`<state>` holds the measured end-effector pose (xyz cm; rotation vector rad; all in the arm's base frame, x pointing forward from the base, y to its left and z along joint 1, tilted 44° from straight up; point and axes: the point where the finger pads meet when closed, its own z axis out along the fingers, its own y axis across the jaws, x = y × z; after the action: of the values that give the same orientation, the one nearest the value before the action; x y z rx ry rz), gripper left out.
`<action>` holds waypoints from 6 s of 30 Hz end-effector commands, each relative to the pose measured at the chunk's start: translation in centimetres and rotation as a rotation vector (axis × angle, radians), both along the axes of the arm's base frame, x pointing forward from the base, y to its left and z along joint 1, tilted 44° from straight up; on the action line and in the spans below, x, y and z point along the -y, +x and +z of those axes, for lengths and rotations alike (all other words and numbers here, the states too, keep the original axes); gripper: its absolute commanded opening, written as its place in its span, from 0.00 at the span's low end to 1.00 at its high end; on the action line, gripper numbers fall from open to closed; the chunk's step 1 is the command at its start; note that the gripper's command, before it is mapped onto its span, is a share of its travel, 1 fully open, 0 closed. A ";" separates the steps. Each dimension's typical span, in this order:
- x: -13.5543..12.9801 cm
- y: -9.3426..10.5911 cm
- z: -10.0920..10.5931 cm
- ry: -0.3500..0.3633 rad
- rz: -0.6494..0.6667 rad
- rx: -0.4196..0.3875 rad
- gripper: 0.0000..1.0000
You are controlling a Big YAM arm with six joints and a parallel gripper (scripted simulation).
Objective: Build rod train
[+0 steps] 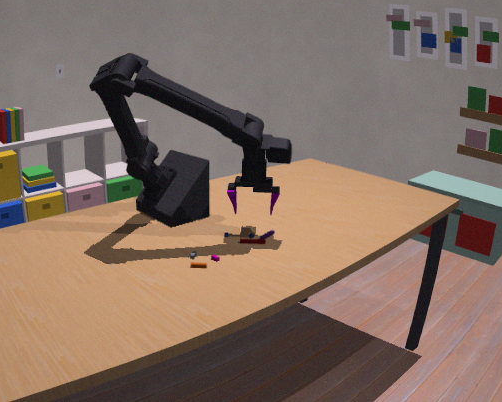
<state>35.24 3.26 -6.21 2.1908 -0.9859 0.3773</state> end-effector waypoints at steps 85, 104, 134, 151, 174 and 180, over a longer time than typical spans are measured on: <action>5.4 4.4 7.2 0.019 -0.964 0.944 1.00; 7.0 4.7 8.8 0.014 -1.195 1.163 1.00; 9.1 5.0 10.8 0.006 -1.500 1.454 1.00; 10.6 5.1 12.3 0.003 -1.711 1.658 1.00; 12.4 4.9 13.8 -0.008 -1.947 1.888 1.00; 12.7 4.8 14.1 -0.009 -1.997 1.937 1.00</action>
<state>38.67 -8.96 5.84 -0.5767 -2.9817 1.1969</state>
